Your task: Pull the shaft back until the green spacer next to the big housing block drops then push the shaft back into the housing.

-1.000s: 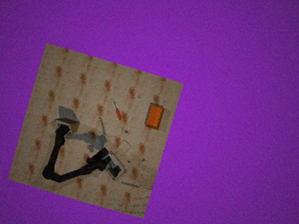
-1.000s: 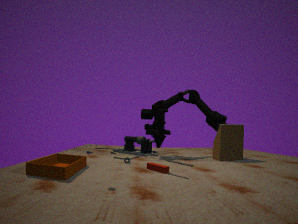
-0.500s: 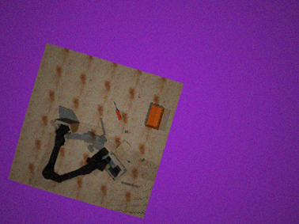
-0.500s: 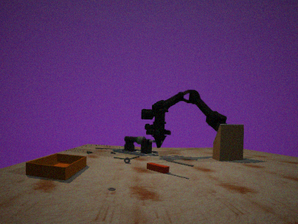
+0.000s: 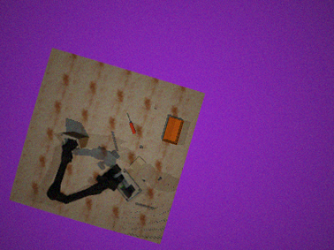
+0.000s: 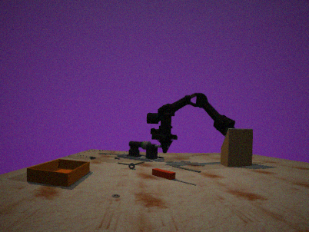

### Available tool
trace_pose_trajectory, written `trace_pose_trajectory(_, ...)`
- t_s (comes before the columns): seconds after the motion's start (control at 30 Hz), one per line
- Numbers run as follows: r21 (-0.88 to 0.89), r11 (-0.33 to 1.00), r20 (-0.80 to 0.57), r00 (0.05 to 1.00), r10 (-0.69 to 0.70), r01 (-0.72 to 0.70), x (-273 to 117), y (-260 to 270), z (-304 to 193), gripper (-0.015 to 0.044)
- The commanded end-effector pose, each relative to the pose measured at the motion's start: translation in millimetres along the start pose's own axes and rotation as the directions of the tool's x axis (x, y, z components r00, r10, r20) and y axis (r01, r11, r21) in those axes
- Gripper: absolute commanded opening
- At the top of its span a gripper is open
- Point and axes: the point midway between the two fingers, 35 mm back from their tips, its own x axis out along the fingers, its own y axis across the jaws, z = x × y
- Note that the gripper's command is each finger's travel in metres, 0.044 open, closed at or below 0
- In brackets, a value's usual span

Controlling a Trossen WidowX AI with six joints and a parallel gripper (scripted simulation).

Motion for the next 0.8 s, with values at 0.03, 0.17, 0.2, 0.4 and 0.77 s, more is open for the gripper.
trace_pose_trajectory(0.03, 0.001, 1.000, -0.003, 1.000, -0.001, 0.001, 0.0, -0.5, -2.4, 0.0000)
trace_pose_trajectory(0.17, 0.001, 1.000, -0.003, 1.000, -0.001, 0.001, 0.0, -0.5, -2.8, 0.0000)
trace_pose_trajectory(0.2, 0.001, 1.000, -0.003, 1.000, -0.001, 0.001, 0.0, -0.5, -3.0, 0.0000)
trace_pose_trajectory(0.4, 0.001, 1.000, -0.003, 1.000, -0.001, 0.001, 0.0, -0.5, -3.6, 0.0000)
trace_pose_trajectory(0.77, 0.001, 1.000, -0.003, 1.000, -0.001, 0.001, 0.0, -0.5, -4.8, 0.0000)
